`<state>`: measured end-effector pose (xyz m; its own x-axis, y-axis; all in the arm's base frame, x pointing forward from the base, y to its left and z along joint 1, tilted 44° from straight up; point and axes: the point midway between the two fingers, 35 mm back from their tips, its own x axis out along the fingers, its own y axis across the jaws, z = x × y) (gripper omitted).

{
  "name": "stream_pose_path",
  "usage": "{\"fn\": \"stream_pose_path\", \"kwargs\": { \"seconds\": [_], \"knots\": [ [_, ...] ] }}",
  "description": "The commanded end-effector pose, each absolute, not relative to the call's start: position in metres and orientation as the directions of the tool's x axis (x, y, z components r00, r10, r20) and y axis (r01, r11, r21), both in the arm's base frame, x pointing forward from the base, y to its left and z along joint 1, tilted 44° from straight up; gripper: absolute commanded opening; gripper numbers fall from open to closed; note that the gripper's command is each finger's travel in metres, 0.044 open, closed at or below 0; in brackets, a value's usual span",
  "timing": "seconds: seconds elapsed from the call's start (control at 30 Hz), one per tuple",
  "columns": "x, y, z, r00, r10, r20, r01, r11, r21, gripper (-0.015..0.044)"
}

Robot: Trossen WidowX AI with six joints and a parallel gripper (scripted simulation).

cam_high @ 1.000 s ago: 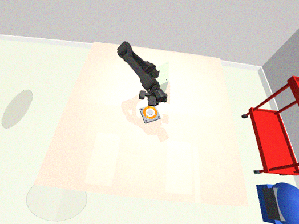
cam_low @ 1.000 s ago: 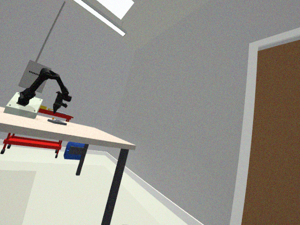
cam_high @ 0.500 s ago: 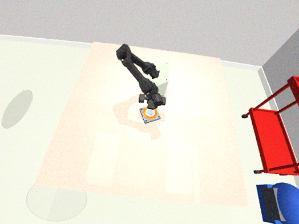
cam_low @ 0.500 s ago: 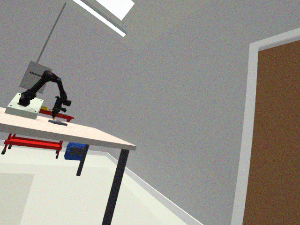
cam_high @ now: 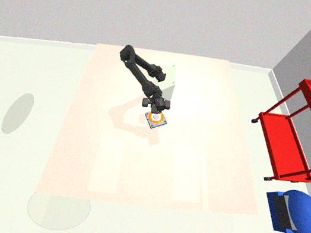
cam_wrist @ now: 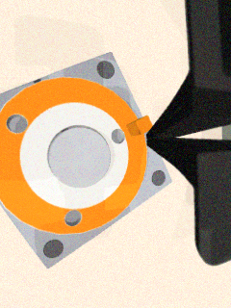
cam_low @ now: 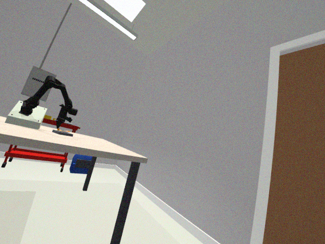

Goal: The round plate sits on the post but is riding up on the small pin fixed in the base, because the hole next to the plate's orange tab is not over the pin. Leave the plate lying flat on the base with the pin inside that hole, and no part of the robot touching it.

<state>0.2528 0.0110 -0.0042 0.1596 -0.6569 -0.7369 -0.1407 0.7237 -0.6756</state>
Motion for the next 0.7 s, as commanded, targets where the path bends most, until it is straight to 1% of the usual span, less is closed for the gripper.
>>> {"fn": "stream_pose_path", "kwargs": {
  "seconds": [0.0,0.67],
  "knots": [
    [0.2566,0.0042,0.0005,0.164,-0.666,-0.728,-0.13,0.717,-0.685,0.0],
    [0.2655,-0.0044,0.0105,0.164,-0.667,-0.727,-0.13,0.716,-0.686,0.0]
  ]
}}
